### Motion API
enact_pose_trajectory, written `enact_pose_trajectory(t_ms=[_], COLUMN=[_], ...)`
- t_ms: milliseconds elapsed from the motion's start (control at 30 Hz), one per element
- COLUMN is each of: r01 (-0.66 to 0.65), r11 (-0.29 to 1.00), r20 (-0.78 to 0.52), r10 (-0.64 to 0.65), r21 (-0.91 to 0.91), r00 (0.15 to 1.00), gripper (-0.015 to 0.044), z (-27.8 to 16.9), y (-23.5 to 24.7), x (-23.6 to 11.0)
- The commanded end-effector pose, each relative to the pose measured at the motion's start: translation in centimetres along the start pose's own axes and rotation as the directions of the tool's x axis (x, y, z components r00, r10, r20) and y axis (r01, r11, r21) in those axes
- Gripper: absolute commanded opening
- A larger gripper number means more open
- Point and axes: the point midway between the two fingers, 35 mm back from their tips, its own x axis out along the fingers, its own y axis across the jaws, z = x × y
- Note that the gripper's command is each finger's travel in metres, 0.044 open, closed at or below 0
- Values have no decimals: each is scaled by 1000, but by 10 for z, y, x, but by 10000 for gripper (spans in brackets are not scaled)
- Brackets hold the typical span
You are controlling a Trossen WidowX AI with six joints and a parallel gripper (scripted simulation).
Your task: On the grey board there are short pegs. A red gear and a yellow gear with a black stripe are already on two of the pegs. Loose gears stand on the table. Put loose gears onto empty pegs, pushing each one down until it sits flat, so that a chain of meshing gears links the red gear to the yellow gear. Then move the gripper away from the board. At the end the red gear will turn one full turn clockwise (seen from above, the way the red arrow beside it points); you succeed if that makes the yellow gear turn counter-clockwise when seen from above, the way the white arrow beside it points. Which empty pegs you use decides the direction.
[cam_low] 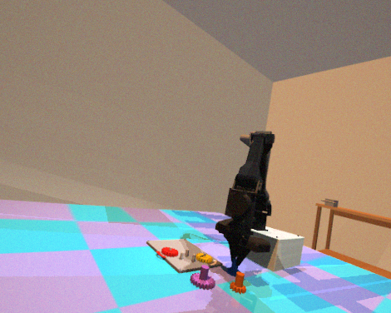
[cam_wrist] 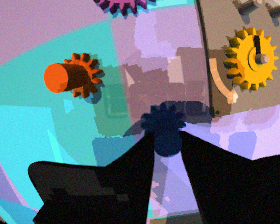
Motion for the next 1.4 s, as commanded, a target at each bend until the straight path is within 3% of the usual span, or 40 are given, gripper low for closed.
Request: enact_pose_trajectory(t_ms=[0,1367], r01=[-1,-3], r11=[1000,1000], r20=[0,1], r10=[1,3], r21=[0,0], r00=[1000,1000], gripper=[0,0], z=[0,7], y=[0,4], x=[0,-121])
